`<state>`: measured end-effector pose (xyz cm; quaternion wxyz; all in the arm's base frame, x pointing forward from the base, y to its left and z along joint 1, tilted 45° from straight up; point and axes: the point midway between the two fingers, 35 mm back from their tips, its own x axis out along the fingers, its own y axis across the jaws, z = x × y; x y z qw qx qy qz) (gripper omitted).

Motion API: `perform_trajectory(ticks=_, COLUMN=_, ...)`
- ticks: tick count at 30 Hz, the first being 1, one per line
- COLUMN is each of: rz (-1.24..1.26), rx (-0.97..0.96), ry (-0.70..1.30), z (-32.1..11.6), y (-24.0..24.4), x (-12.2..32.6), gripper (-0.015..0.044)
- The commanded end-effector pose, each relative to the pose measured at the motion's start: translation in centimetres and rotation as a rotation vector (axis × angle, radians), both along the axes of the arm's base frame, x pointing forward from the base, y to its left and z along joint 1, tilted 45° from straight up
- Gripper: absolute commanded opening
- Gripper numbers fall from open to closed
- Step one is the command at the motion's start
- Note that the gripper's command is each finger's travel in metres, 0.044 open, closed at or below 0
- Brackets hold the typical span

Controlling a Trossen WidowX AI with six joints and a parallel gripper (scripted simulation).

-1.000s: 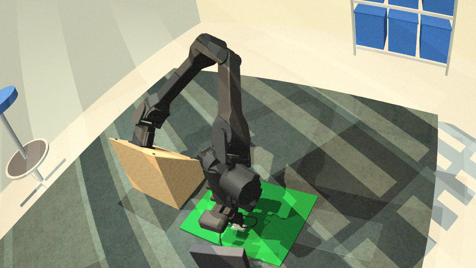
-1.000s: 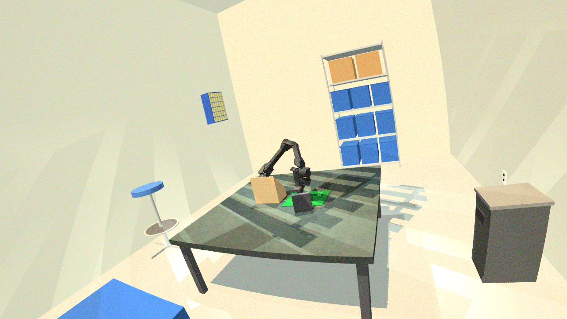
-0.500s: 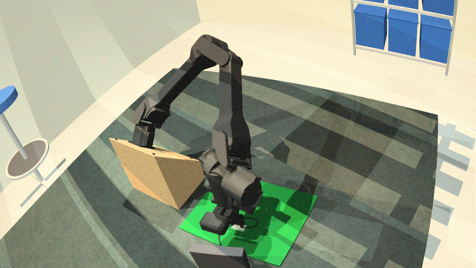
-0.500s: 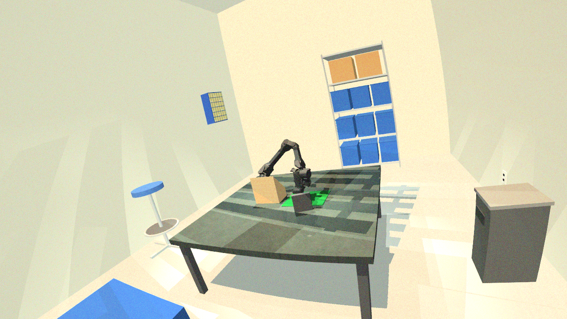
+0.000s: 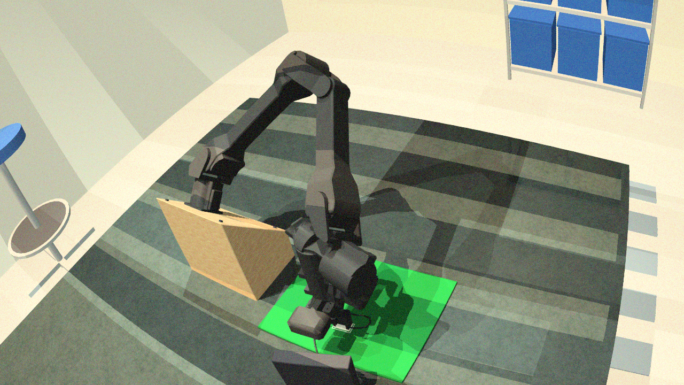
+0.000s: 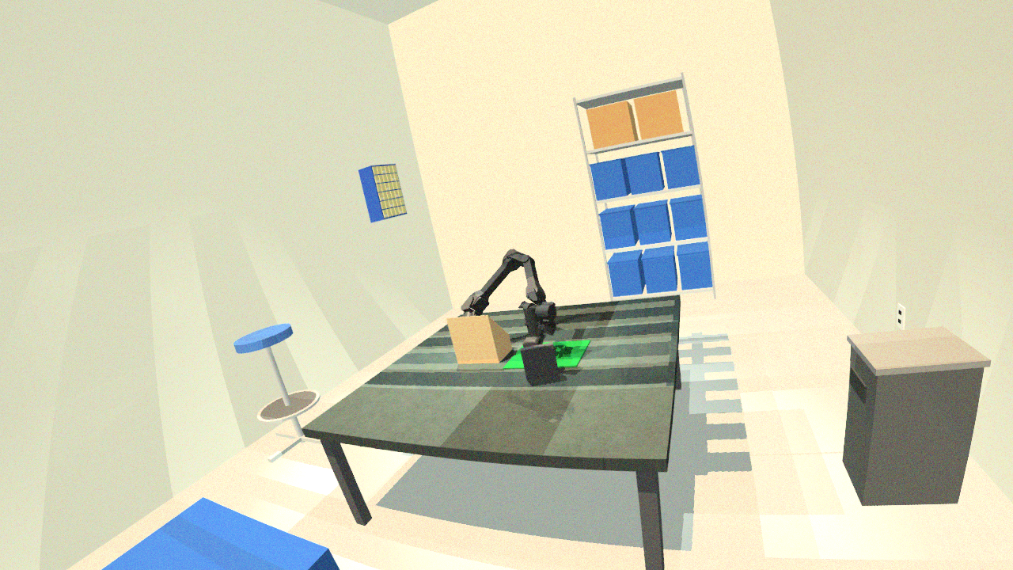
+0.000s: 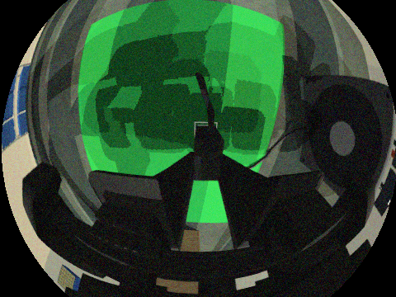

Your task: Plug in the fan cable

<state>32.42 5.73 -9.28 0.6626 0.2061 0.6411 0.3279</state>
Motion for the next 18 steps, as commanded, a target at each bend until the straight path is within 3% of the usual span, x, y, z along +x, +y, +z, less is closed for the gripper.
perform_trajectory(ticks=1, rz=0.0, rx=0.0, ry=-0.001, z=0.0, y=0.0, x=0.0, gripper=0.0131)
perform_trajectory(ticks=6, rz=0.0, rx=0.0, ry=-0.001, z=0.0, y=0.0, x=0.0, gripper=0.026)
perform_trajectory(ticks=9, rz=0.0, rx=0.0, ry=-0.001, z=0.2, y=-0.2, x=0.1, gripper=0.026)
perform_trajectory(ticks=13, rz=-0.002, rx=0.001, ry=0.005, z=3.7, y=-3.7, x=0.3, gripper=0.026)
perform_trajectory(ticks=18, rz=-0.002, rx=0.001, ry=0.005, z=3.9, y=-3.9, x=0.2, gripper=0.026)
